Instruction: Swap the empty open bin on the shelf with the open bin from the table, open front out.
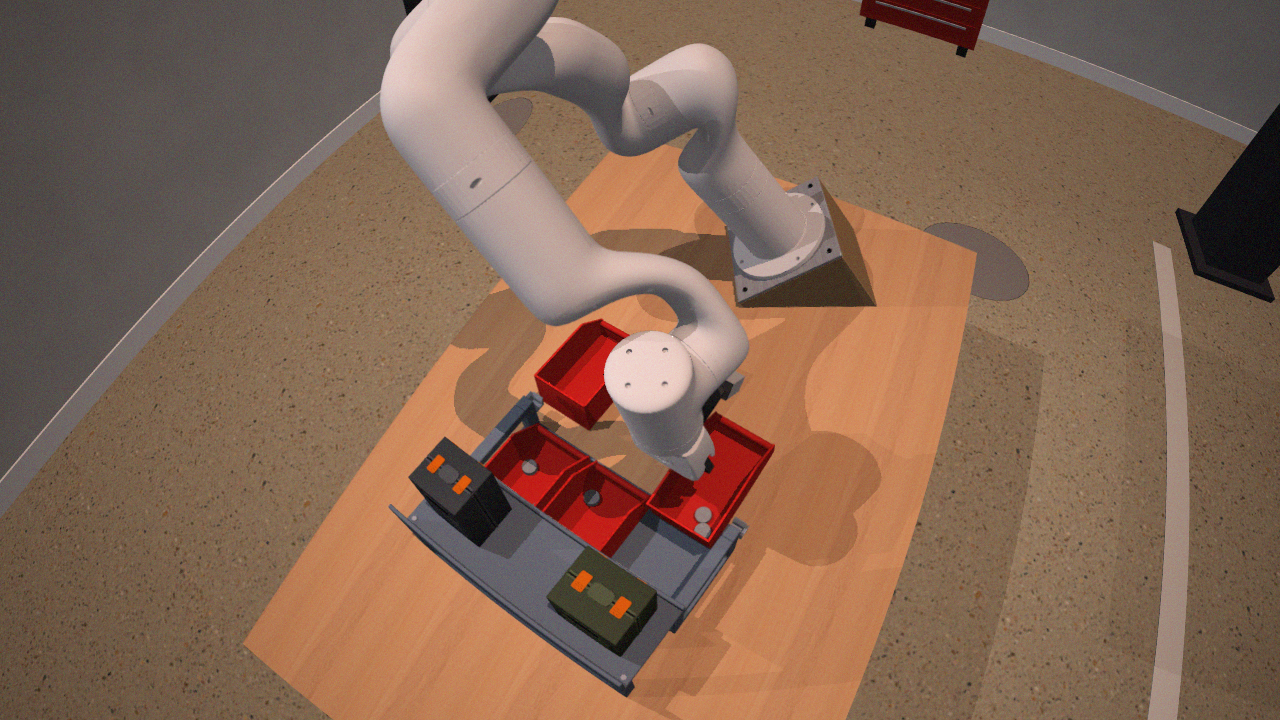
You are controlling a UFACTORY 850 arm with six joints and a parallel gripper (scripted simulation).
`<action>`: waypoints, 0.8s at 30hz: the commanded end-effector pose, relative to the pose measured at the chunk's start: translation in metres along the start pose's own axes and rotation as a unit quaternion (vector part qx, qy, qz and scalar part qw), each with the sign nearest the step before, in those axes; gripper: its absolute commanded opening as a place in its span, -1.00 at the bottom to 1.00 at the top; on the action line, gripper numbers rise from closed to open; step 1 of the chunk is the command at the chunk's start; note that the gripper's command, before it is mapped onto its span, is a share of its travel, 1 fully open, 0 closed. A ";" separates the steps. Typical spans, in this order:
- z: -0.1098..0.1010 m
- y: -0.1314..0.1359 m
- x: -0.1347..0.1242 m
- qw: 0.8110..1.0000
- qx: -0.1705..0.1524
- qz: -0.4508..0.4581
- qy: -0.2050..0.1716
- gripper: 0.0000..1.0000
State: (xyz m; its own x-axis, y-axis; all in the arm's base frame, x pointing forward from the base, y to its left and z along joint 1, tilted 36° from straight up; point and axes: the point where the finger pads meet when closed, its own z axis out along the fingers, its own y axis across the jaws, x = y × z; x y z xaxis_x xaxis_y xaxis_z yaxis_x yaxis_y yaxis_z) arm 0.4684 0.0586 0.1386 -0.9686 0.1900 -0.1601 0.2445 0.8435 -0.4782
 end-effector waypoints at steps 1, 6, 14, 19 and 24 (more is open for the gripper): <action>-0.001 0.000 -0.004 1.000 0.000 0.000 0.000 -1.00; -0.003 0.000 -0.010 1.000 0.000 0.000 0.000 -1.00; -0.005 0.000 -0.019 1.000 0.000 0.000 0.000 -1.00; -0.005 0.000 -0.023 1.000 0.000 0.000 0.000 -1.00; -0.007 0.000 -0.028 1.000 0.000 0.000 0.000 -1.00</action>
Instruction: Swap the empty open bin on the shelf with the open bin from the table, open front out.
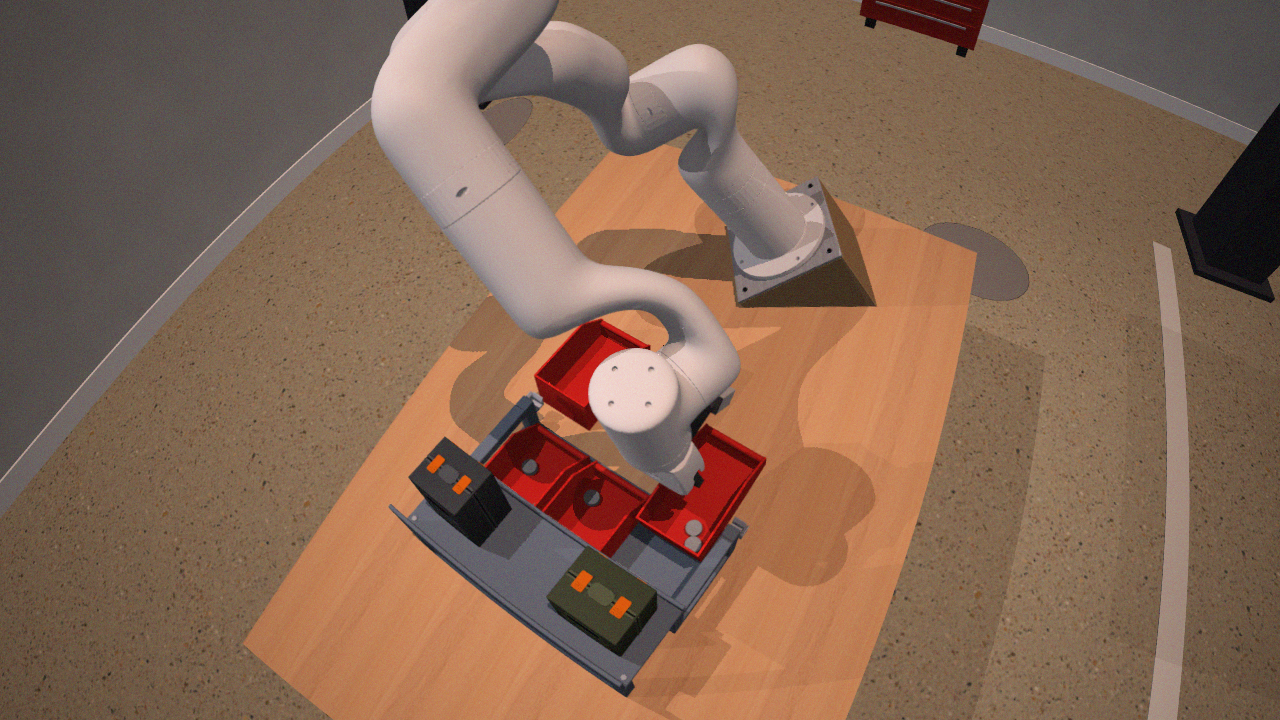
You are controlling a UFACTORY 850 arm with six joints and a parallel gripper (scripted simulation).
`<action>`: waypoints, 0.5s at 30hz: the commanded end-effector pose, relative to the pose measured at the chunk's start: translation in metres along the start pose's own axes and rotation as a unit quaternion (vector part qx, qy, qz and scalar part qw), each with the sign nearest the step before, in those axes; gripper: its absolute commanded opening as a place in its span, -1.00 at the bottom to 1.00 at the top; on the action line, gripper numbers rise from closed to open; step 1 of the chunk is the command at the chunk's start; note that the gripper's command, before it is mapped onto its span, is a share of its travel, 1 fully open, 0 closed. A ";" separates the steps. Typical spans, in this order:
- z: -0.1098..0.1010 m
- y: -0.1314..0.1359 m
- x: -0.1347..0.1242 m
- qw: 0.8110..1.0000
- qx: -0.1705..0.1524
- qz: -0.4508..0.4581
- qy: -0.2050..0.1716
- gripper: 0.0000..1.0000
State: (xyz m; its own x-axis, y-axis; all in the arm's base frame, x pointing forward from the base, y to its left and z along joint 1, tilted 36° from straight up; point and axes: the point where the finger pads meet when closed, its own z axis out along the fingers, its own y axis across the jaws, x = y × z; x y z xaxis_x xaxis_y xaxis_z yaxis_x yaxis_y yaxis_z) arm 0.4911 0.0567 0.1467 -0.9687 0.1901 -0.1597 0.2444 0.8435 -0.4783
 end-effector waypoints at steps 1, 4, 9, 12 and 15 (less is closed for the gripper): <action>-0.002 0.000 -0.005 1.000 0.000 0.000 -0.001 -1.00; -0.002 0.000 -0.008 1.000 0.000 0.000 -0.001 -1.00; -0.003 0.000 -0.012 1.000 0.000 0.000 0.000 -1.00; -0.003 0.000 -0.013 1.000 0.000 0.000 0.000 -1.00; -0.004 0.000 -0.016 1.000 0.000 0.000 0.000 -1.00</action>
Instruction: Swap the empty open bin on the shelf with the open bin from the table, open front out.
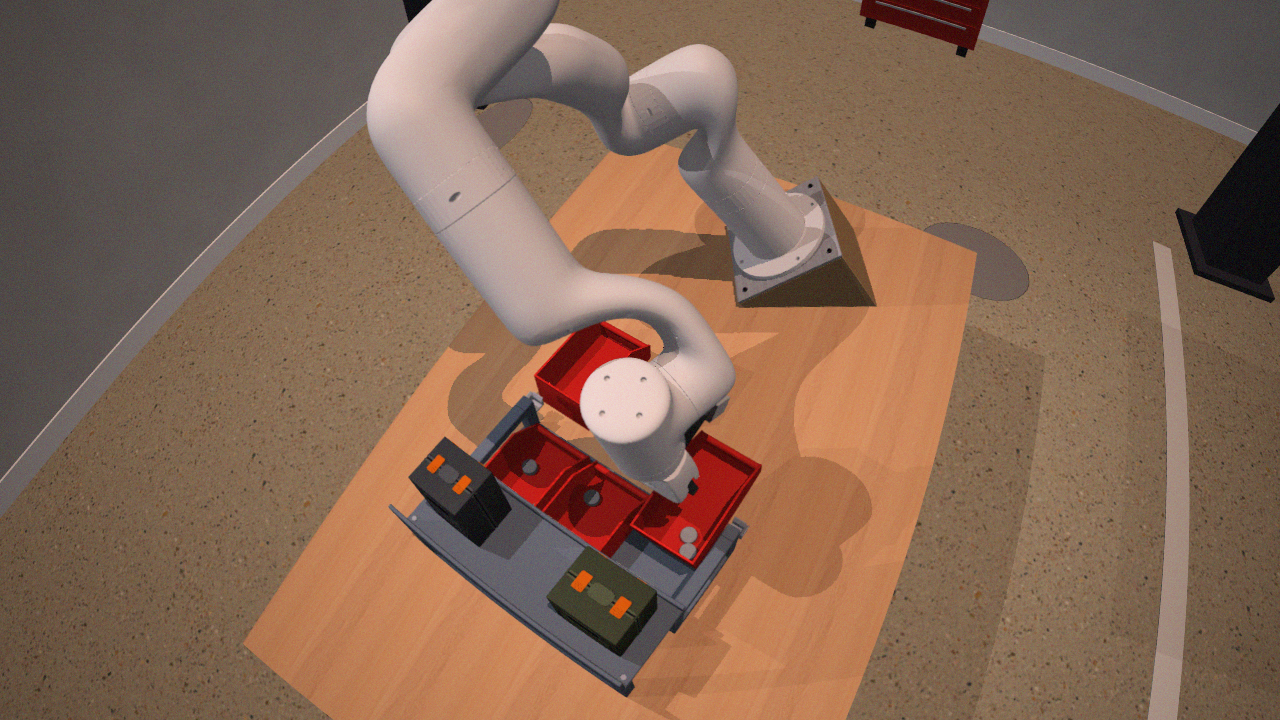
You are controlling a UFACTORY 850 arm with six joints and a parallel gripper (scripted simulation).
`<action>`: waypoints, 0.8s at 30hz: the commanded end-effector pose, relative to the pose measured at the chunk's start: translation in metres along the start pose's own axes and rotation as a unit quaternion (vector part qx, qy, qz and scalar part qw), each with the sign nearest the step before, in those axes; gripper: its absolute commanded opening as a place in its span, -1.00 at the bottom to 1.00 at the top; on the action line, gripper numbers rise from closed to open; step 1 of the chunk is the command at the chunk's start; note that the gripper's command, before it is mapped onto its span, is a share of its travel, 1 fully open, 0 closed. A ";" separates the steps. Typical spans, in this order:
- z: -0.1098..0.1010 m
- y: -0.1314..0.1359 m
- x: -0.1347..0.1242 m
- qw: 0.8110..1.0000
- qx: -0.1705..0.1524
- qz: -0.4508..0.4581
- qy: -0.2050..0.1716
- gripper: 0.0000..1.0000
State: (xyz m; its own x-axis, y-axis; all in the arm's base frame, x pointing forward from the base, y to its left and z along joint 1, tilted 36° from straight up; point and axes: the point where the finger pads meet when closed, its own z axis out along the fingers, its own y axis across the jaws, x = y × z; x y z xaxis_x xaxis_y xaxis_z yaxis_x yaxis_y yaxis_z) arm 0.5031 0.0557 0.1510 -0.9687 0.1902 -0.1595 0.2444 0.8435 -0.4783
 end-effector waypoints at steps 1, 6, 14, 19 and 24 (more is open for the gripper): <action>-0.001 0.000 -0.004 1.000 0.000 0.000 -0.001 -1.00; -0.002 0.000 -0.007 1.000 0.000 0.000 -0.001 -1.00; -0.003 0.000 -0.010 1.000 0.000 0.000 -0.001 -1.00; -0.003 0.000 -0.012 1.000 0.000 0.000 -0.001 -1.00; -0.003 0.000 -0.013 1.000 0.000 0.000 -0.001 -1.00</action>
